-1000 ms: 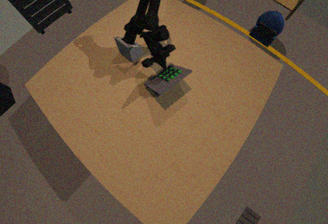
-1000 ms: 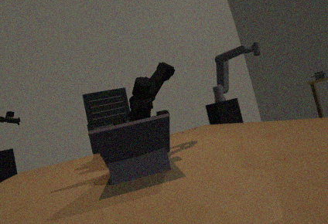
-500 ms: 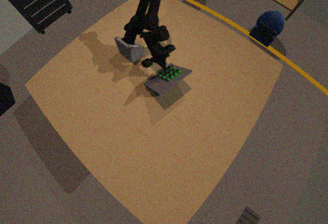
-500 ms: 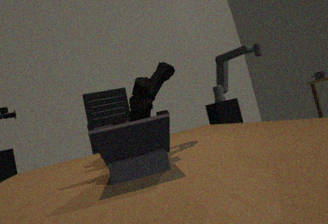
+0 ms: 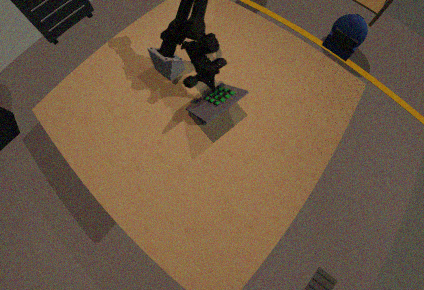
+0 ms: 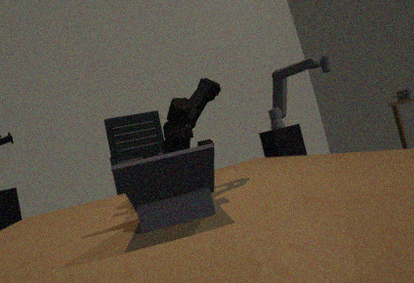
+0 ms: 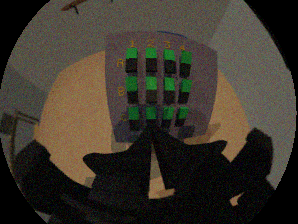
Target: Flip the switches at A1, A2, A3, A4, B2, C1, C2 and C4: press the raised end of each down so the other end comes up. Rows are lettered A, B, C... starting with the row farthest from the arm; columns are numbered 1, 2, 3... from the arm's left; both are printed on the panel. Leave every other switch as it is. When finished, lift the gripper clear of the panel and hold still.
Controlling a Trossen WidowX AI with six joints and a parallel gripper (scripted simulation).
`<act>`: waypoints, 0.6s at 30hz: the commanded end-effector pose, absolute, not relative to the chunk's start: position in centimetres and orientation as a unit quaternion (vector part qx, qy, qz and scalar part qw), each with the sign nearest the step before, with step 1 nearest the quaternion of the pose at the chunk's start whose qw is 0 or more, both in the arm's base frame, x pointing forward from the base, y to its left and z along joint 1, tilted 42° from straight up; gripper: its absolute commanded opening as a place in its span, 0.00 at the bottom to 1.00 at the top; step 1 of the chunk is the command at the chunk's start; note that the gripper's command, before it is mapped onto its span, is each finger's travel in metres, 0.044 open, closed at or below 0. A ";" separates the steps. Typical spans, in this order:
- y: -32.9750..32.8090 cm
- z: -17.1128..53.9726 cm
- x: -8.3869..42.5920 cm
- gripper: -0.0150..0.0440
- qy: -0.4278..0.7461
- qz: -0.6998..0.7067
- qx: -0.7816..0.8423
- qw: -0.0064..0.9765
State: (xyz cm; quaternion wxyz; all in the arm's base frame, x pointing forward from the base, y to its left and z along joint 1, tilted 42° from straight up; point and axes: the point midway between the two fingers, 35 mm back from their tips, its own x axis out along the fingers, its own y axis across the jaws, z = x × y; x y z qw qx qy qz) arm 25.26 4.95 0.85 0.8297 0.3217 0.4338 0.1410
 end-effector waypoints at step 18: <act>5.1 0.6 25.4 0.25 0.435 0.138 0.324 0.829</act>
